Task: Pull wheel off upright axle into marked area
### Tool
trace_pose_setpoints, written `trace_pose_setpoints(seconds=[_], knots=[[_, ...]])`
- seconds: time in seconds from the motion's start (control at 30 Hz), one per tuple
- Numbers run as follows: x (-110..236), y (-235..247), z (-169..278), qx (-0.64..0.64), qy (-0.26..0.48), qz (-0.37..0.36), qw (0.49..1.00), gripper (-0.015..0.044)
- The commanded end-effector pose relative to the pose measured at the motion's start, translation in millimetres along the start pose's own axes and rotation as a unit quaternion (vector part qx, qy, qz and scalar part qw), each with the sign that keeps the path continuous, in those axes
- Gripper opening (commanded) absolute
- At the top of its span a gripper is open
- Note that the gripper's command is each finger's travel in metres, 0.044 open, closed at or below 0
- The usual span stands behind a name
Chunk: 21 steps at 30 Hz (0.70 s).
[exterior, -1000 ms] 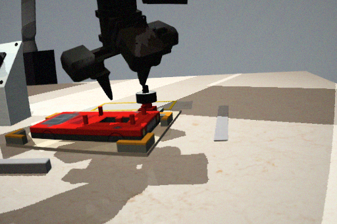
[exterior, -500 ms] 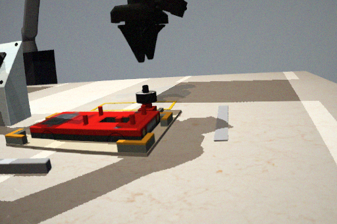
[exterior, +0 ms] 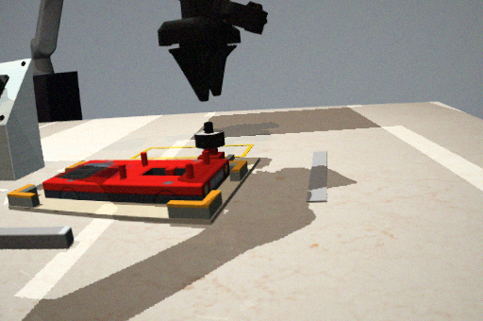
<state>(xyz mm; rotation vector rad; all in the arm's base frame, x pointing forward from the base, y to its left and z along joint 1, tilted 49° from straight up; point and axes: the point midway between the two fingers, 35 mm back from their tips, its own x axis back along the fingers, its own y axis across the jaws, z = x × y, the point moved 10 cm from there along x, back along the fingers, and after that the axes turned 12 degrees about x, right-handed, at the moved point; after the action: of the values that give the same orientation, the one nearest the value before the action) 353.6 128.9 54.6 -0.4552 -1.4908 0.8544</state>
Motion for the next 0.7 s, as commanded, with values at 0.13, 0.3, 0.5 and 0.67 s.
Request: trace_pose_setpoints(seconds=[0.13, 0.3, 0.5, 0.67], knots=[[-56, -3, 5, 0.002, 0.008, 0.005, 1.000, 0.0300], [-54, -4, 4, -0.001, 0.014, 0.003, 1.000, 0.0274], [-54, -4, 4, -0.001, 0.014, 0.003, 1.000, 0.0175], [-54, -4, 4, -0.001, 0.014, 0.003, 1.000, 0.0142]])
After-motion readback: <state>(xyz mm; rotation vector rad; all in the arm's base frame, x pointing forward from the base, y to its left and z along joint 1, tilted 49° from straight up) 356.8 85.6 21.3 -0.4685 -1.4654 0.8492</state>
